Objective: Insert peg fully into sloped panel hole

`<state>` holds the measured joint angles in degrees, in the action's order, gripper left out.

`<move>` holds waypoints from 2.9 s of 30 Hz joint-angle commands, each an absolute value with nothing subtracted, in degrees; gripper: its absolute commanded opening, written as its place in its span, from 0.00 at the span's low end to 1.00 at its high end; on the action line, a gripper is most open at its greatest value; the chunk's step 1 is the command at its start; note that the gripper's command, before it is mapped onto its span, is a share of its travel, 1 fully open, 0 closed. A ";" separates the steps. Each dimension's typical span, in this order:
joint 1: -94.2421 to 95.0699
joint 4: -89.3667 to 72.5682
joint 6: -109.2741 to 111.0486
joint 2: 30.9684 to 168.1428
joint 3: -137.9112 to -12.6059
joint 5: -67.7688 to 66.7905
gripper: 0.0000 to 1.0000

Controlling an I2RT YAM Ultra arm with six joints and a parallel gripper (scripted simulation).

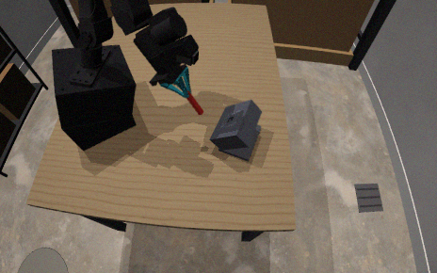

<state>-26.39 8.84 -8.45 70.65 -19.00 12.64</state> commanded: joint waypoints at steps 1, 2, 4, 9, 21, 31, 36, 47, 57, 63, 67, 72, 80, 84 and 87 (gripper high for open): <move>-25.55 12.31 -10.11 68.18 -17.43 11.53 0.00; -25.33 12.78 -10.39 67.80 -17.07 11.42 0.00; -24.87 13.73 -10.95 67.05 -16.35 11.20 0.00; -24.14 15.25 -11.83 65.88 -15.20 10.77 0.00; -21.47 20.94 -15.16 61.47 -10.92 9.50 0.00; -21.55 21.33 -15.28 62.32 -11.64 9.38 0.00; -21.43 22.61 -15.34 63.95 -11.99 9.27 0.00; -21.15 25.03 -15.50 67.11 -12.78 9.03 0.00; -20.77 27.39 -15.70 70.79 -14.13 8.69 0.00; -20.62 28.55 -15.77 72.46 -14.67 8.56 0.00; -20.48 29.50 -15.85 73.96 -15.23 8.44 0.00; -20.30 30.67 -15.94 75.88 -15.99 8.28 0.00; -20.09 32.13 -16.04 78.25 -16.93 8.09 0.00; -19.95 33.03 -16.11 79.77 -17.56 7.97 0.00; -19.85 33.68 -16.16 80.92 -18.06 7.89 0.00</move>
<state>-20.18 31.62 -15.86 79.66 -16.32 8.67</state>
